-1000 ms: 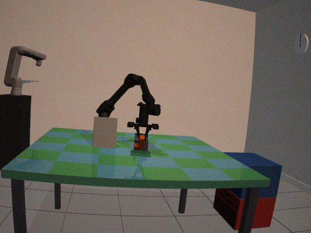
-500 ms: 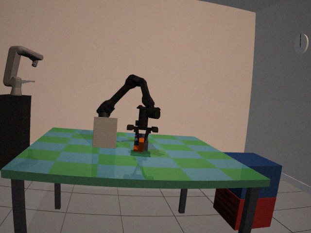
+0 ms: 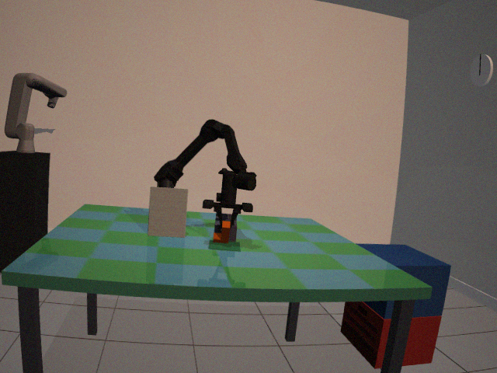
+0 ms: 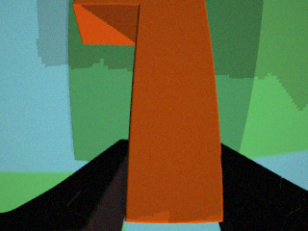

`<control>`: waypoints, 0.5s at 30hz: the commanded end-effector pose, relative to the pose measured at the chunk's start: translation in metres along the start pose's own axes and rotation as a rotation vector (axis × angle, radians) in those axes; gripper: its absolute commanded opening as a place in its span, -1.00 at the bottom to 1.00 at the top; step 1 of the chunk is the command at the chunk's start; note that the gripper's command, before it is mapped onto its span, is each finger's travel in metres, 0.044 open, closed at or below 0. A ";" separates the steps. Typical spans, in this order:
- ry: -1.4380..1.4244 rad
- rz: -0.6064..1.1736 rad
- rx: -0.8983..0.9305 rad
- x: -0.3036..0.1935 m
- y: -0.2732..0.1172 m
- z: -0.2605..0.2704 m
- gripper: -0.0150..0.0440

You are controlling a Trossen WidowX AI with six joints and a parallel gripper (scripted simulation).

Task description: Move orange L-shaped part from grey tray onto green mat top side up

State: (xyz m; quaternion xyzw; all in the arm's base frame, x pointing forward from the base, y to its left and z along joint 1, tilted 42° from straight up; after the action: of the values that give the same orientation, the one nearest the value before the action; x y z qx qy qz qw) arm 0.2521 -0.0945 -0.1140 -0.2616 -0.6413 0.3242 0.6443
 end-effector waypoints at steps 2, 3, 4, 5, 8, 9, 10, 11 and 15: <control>0.000 0.000 0.000 0.000 0.000 0.000 0.04; 0.000 0.000 0.000 0.000 0.000 0.000 0.13; 0.000 0.000 0.000 0.000 0.000 0.000 0.22; 0.000 0.000 0.000 0.000 0.000 0.000 0.31; 0.001 0.001 -0.001 -0.001 -0.021 -0.002 0.58; 0.002 0.002 -0.001 -0.002 -0.034 -0.003 0.67; 0.003 0.002 -0.002 -0.002 -0.051 -0.003 0.75; 0.003 0.002 -0.002 -0.002 -0.066 -0.002 0.84; 0.004 0.000 -0.002 -0.001 -0.088 0.000 0.86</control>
State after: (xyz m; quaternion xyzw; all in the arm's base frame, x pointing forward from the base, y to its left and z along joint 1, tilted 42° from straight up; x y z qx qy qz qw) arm 0.2607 -0.1439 -0.0612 -0.2689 -0.6409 0.3202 0.6437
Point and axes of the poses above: the point midway between the two fingers, 35 mm back from their tips, its own y axis out along the fingers, its own z axis across the jaws, x = y × z, the point moved 5 cm from there along -y, back along the fingers, and after that the axes turned 5 degrees about -y, right-handed, at the moved point
